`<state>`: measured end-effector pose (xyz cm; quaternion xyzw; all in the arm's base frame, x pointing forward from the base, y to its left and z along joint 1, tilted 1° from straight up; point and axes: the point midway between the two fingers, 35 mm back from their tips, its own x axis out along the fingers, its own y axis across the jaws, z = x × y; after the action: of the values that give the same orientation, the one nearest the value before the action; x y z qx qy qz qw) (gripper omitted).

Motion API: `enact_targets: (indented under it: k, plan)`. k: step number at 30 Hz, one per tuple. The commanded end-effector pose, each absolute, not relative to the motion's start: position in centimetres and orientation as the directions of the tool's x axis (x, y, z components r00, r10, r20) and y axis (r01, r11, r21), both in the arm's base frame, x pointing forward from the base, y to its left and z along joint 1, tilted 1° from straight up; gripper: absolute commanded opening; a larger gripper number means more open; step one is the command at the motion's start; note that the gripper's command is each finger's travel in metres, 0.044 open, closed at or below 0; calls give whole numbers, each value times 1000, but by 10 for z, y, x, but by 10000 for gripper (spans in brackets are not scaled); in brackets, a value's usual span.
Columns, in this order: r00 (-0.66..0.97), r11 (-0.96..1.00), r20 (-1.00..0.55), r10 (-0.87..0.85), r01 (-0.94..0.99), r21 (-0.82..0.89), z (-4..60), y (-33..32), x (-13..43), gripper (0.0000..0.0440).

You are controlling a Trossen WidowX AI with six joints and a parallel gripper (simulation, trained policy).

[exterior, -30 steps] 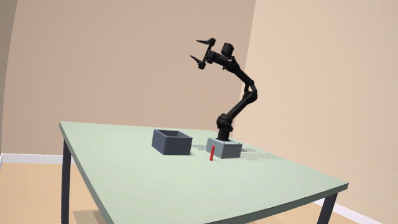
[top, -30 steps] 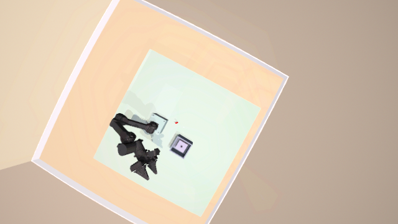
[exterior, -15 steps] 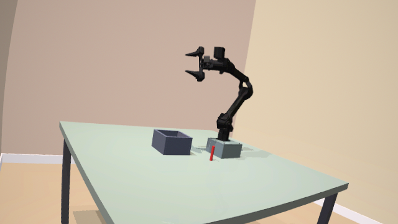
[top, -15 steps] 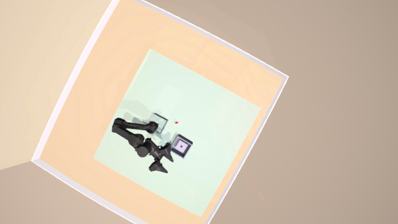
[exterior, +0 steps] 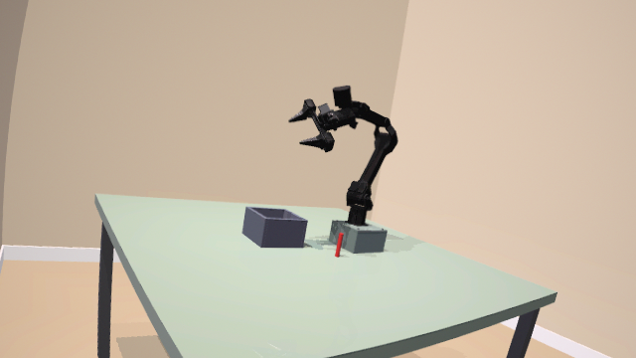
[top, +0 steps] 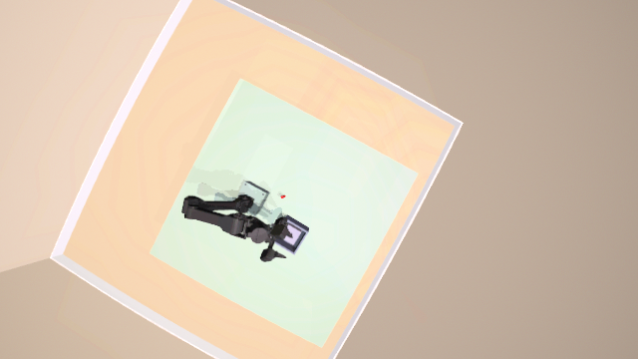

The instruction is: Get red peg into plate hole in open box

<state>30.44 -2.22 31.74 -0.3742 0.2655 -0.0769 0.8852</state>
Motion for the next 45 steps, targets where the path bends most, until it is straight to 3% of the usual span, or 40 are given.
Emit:
enact_targets:
  k: [1,12,24,45]
  plan:
    - [812,783,-493,-312,-73,-617,292,-11,305,440]
    - [667,937,-704,-245,-23,-349,223,23,292,440]
    - [428,973,-879,-210,180,-145,158,53,255,433]
    - [5,771,-969,-249,607,-195,74,76,195,404]
